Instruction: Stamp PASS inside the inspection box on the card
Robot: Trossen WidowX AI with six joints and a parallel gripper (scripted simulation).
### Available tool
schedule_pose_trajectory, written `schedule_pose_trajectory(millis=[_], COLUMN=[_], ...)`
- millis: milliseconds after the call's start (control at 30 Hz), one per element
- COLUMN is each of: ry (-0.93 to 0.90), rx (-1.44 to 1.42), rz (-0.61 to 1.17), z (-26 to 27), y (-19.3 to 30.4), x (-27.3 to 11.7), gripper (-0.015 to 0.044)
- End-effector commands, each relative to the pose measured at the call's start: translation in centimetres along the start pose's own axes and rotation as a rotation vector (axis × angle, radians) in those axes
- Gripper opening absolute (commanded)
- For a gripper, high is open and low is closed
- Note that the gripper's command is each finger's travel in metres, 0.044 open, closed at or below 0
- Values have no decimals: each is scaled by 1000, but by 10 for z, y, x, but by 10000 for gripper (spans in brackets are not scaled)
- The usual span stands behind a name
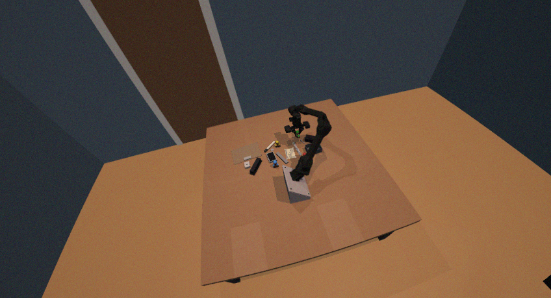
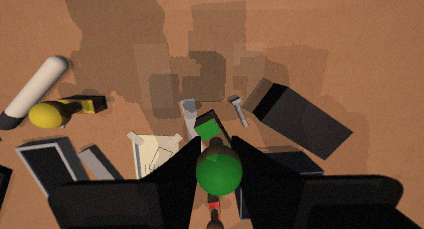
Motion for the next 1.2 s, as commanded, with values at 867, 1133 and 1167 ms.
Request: schedule_pose_trajectory(millis=[867,1133,1167], ry=[-20,-14,-14], rx=[-9,-8,-8], rz=[-1,0,0], z=[239,249,249], y=[50,57,56], x=[-5,-3,-2], gripper=[0,0,0])
Point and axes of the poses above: the point midway between the two fingers, 35 mm back from their tips, its own x axis out along the fingers, its own z axis across the jaws, y = z × x, the point moved 10 cm from there along -x, back along the fingers, and after that the axes turned 8 degrees about -x, right-handed, at the moved point
